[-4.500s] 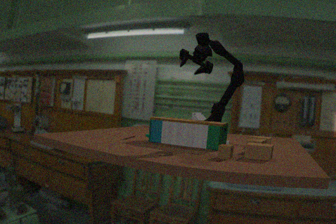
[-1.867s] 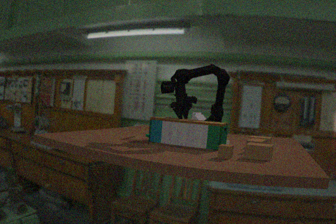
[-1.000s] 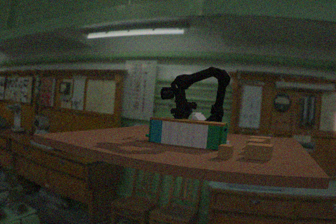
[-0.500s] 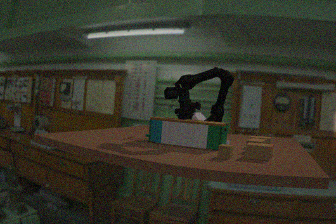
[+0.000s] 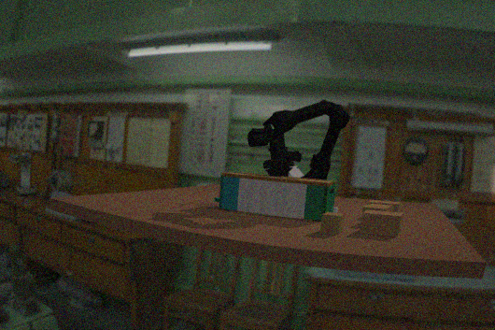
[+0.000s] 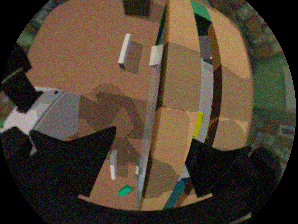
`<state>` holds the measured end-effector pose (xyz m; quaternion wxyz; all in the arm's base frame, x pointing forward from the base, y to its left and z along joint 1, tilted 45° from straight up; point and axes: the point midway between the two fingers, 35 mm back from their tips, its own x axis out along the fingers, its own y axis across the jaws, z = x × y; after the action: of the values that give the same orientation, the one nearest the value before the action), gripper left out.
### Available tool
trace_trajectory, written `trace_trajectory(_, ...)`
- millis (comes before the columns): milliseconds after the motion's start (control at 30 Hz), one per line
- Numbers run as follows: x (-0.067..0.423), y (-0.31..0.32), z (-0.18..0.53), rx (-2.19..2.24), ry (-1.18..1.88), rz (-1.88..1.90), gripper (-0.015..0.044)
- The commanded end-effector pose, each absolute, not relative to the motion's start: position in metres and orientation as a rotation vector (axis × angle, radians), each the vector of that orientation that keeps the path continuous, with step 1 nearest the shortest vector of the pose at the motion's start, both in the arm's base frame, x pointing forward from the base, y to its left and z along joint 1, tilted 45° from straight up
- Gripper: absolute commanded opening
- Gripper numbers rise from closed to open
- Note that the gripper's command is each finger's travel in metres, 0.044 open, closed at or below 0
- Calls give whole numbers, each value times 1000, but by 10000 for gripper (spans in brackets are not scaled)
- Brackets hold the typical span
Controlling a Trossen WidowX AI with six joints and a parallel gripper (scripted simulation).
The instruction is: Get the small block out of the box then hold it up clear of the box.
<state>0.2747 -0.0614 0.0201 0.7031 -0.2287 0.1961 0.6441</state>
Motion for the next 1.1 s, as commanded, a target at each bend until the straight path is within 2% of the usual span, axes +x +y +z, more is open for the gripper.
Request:
trace_trajectory(0,274,-55,25,-500,436,1432,400)
trace_trajectory(1067,274,-45,34,-499,436,1432,400)
